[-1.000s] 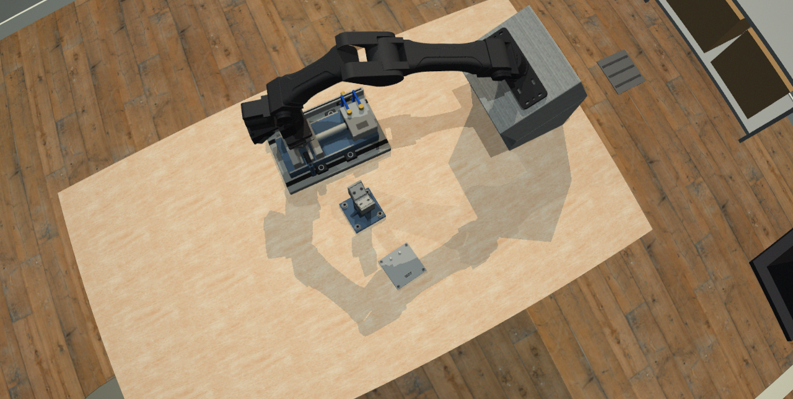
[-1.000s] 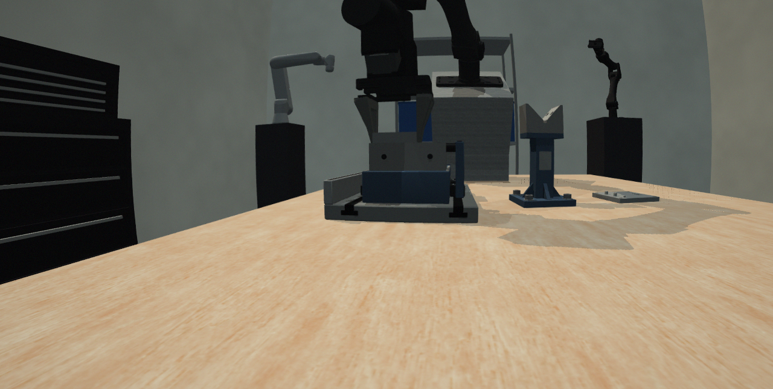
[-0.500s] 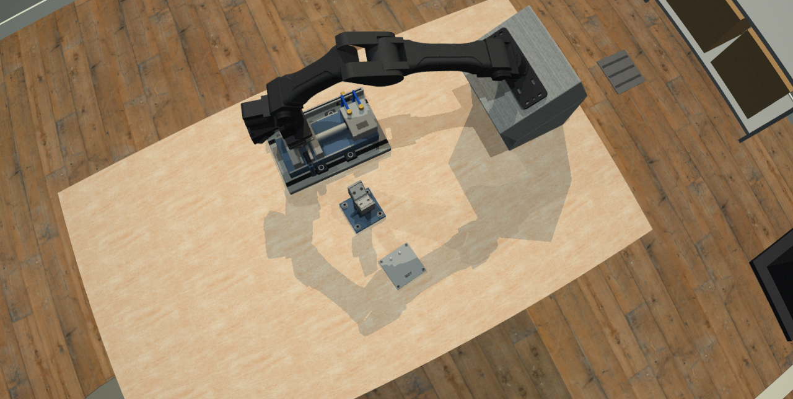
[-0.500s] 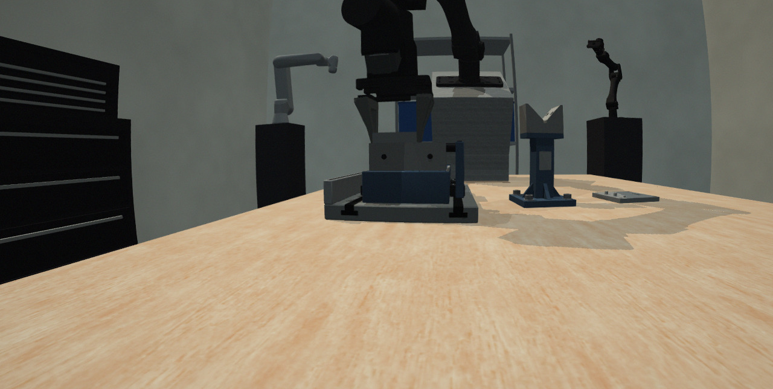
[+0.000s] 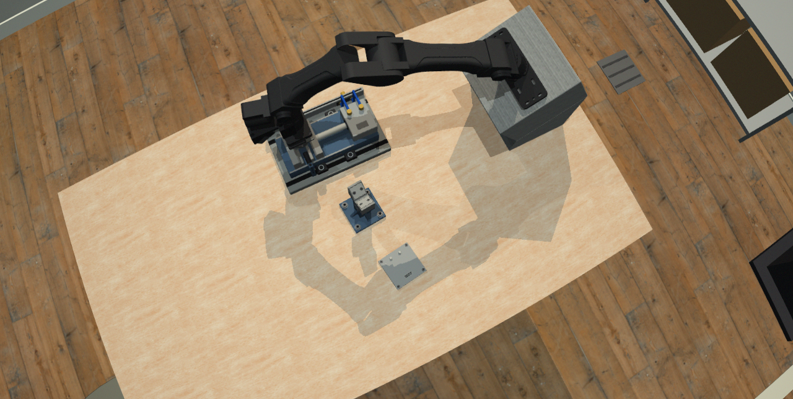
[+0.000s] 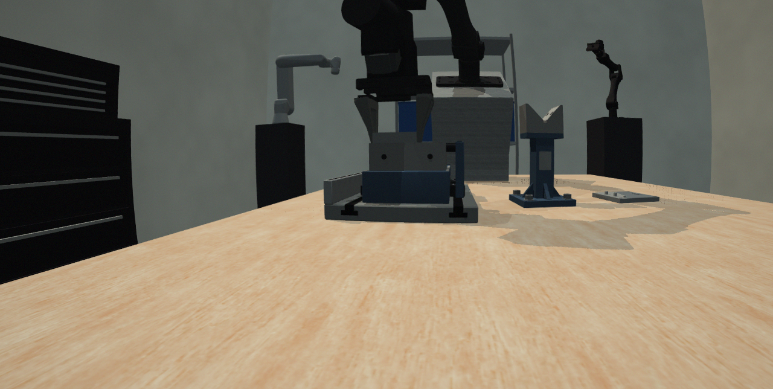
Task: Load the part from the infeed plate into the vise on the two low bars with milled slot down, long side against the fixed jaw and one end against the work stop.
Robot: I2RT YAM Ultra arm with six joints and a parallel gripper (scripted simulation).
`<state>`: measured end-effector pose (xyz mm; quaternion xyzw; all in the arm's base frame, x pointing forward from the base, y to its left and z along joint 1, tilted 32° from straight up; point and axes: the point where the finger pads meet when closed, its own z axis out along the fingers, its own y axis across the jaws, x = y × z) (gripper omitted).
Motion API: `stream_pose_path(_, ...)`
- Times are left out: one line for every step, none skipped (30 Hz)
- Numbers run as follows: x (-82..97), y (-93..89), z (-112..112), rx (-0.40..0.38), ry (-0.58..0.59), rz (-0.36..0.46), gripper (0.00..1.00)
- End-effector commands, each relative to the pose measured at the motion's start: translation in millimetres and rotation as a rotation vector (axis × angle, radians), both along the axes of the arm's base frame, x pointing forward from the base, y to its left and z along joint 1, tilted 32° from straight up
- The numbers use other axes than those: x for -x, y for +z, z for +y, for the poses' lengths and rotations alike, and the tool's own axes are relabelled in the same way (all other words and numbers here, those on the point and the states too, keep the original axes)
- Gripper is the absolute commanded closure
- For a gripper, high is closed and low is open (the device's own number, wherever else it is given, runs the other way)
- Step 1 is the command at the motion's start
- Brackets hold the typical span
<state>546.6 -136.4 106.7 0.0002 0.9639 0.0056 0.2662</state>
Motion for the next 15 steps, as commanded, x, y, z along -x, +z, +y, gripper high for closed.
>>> stream_pose_path(-10.4,27.1,-5.3,0.025,0.001,-0.074,1.00)
stream_pose_path(-10.4,27.1,-5.3,0.025,0.001,-0.074,1.00)
stream_pose_path(-10.4,27.1,-5.3,0.025,0.001,-0.074,1.00)
stream_pose_path(-10.4,27.1,-5.3,0.025,0.001,-0.074,1.00)
stream_pose_path(-10.4,27.1,-5.3,0.025,0.001,-0.074,1.00)
stream_pose_path(-10.4,27.1,-5.3,0.025,0.001,-0.074,0.26)
stream_pose_path(-10.4,27.1,-5.2,0.024,0.001,-0.074,0.26)
stream_pose_path(-10.4,27.2,-5.2,0.024,0.001,-0.074,0.26)
stream_pose_path(-10.4,27.1,-5.2,0.024,0.001,-0.074,0.26)
stream_pose_path(-10.4,27.2,-5.2,0.024,0.001,-0.074,0.26)
stream_pose_path(-10.4,27.2,-5.2,0.024,0.001,-0.074,0.26)
stream_pose_path(-10.4,27.2,-5.2,0.024,0.001,-0.074,0.26)
stream_pose_path(-10.3,27.1,-5.2,0.024,0.001,-0.073,0.26)
stream_pose_path(-9.7,26.6,-5.0,0.023,0.001,-0.070,0.26)
stream_pose_path(-9.5,26.5,-5.0,0.023,0.001,-0.070,0.26)
